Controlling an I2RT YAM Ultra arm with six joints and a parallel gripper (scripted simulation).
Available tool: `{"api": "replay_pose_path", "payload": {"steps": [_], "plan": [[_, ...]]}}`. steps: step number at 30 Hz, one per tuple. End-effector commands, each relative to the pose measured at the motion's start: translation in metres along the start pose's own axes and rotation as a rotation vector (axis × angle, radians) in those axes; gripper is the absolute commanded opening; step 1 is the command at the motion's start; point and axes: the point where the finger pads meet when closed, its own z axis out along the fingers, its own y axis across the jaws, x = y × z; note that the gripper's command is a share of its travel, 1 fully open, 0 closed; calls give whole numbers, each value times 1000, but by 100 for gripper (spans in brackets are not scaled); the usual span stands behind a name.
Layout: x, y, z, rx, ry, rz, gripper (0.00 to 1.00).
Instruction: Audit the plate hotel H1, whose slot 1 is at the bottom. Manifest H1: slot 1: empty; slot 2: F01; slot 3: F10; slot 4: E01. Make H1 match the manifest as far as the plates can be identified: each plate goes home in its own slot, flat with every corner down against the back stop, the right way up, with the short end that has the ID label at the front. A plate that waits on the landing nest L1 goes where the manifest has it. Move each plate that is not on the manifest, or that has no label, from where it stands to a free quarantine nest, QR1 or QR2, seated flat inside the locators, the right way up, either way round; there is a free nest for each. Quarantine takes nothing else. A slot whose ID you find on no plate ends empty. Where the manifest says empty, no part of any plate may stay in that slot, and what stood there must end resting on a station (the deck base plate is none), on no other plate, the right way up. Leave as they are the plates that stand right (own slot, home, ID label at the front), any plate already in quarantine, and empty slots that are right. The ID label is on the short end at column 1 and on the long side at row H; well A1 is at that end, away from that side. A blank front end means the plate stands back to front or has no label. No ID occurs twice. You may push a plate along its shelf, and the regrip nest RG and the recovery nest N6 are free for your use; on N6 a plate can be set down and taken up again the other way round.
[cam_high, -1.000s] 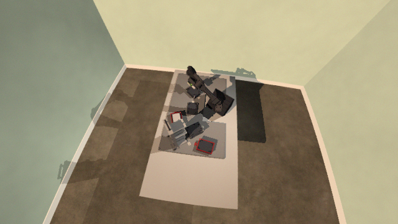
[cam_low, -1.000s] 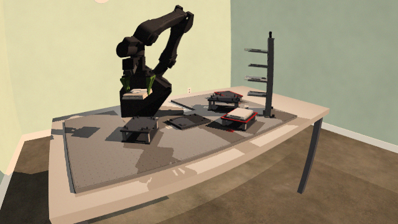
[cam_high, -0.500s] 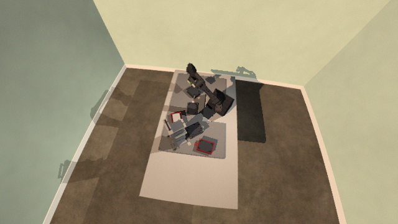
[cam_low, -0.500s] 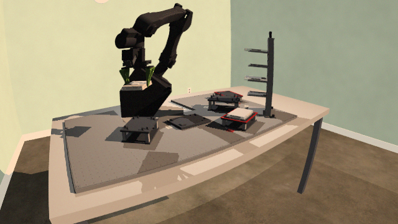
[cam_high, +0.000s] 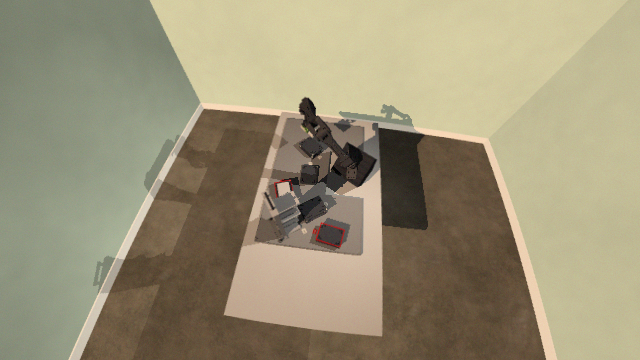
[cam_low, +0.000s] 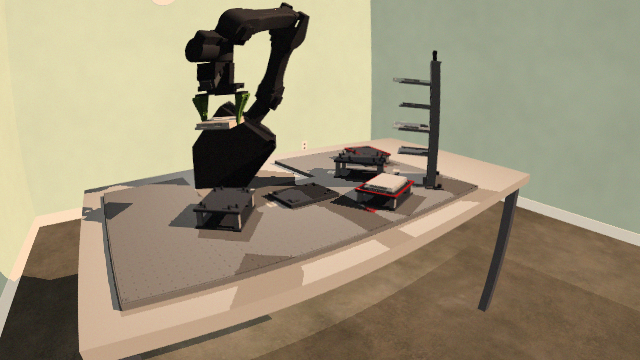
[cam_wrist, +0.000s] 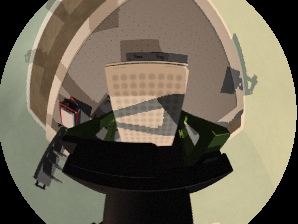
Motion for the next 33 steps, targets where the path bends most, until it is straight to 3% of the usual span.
{"api": "replay_pose_path", "payload": {"steps": [1, 2, 3, 8, 33], "plan": [[-1, 1, -23, 10, -35, -6, 86], [-1, 1, -23, 10, -36, -6, 86], [10, 2, -14, -7, -4, 47, 86], [9, 16, -9, -3, -14, 66, 86], [51, 80, -9, -8, -12, 382, 86]]}}
